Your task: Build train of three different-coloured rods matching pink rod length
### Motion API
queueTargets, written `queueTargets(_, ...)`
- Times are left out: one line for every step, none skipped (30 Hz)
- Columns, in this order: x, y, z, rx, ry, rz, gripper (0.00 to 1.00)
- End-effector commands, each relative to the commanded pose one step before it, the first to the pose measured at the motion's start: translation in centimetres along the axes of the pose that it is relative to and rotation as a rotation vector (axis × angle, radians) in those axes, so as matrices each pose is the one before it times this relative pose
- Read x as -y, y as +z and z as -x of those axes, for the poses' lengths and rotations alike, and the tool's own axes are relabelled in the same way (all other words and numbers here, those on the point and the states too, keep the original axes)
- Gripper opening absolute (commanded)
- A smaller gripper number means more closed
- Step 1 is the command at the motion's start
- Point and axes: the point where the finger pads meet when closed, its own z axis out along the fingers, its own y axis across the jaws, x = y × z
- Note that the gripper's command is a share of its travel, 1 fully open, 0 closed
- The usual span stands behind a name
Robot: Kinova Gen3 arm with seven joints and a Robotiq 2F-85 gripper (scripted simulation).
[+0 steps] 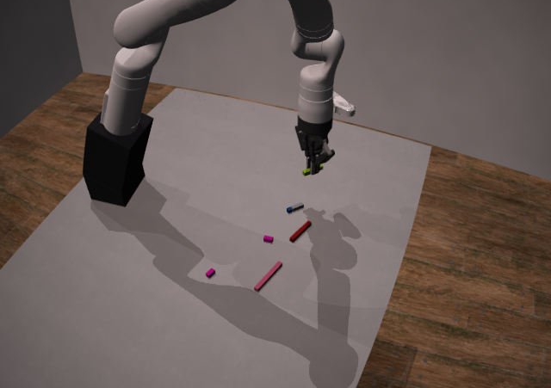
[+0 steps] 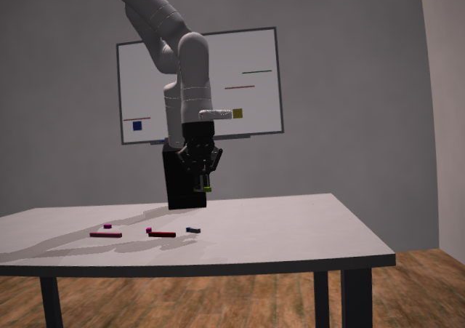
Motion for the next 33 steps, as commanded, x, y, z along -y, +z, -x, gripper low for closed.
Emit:
queueTargets(0.063, -0.012, -0.297, -0.00312, -0.00092, -0.00015, 0.05)
queueTargets(0.000, 0.000, 0.000, 0.00000, 0.00000, 0.00000, 0.05)
queueTargets(0.000, 0.000, 0.000, 0.00000, 0.00000, 0.00000, 0.05)
queueTargets(0.000, 0.000, 0.000, 0.00000, 0.00000, 0.00000, 0.05)
queueTargets(0.000, 0.000, 0.000, 0.00000, 0.00000, 0.00000, 0.05)
queueTargets(0.000, 0.000, 0.000, 0.00000, 0.00000, 0.00000, 0.05)
queueTargets(0.000, 0.000, 0.000, 0.00000, 0.00000, 0.00000, 0.05)
queueTargets(0.000, 0.000, 0.000, 0.00000, 0.00000, 0.00000, 0.05)
queueTargets(0.000, 0.000, 0.000, 0.00000, 0.00000, 0.00000, 0.05)
queueTargets(0.000, 0.000, 0.000, 0.00000, 0.00000, 0.00000, 0.05)
queueTargets(0.000, 0.000, 0.000, 0.00000, 0.00000, 0.00000, 0.05)
queueTargets(0.000, 0.002, 0.000, 0.00000, 0.00000, 0.00000, 0.05)
queueTargets(0.000, 0.010, 0.000, 0.00000, 0.00000, 0.00000, 0.05)
queueTargets(0.000, 0.026, 0.000, 0.00000, 0.00000, 0.00000, 0.05)
queueTargets(0.000, 0.049, 0.000, 0.00001, 0.00000, 0.00000, 0.05)
queueTargets(-0.001, 0.075, 0.000, 0.00001, 0.00000, 0.00000, 0.05)
queueTargets(0.000, 0.106, 0.000, 0.00002, -0.00001, -0.00001, 0.05)
queueTargets(0.000, 0.138, 0.000, 0.00002, -0.00002, -0.00001, 0.05)
queueTargets(0.000, 0.172, -0.001, 0.00001, -0.00001, 0.00000, 0.05)
queueTargets(-0.001, 0.206, -0.001, 0.00000, 0.00000, 0.00000, 0.05)
queueTargets(0.000, 0.240, 0.000, 0.00000, -0.00001, 0.00000, 0.05)
queueTargets(-0.001, 0.274, -0.001, 0.00000, 0.00001, 0.00000, 0.05)
queueTargets(-0.001, 0.306, -0.001, 0.00000, 0.00000, 0.00000, 0.05)
queueTargets(0.000, 0.336, -0.001, 0.00000, -0.00001, 0.00000, 0.05)
queueTargets(-0.002, 0.365, -0.001, 0.00000, 0.00001, 0.00000, 0.05)
queueTargets(-0.001, 0.390, -0.001, 0.00000, 0.00000, 0.00000, 0.05)
queueTargets(0.000, 0.000, 0.000, 0.00000, 0.00000, 0.00000, 0.05)
queueTargets(0.000, 0.000, 0.000, 0.00000, 0.00000, 0.00000, 0.05)
queueTargets(-0.001, 0.412, -0.001, 0.00000, 0.00000, 0.00000, 0.05)
queueTargets(-0.001, 0.429, -0.001, 0.00000, 0.00000, 0.00000, 0.05)
queueTargets(-0.001, 0.443, -0.001, 0.00000, 0.00000, 0.00000, 0.05)
queueTargets(-0.001, 0.452, -0.001, 0.00000, 0.00000, 0.00000, 0.05)
queueTargets(-0.001, 0.455, -0.001, 0.00000, 0.00000, 0.00000, 0.05)
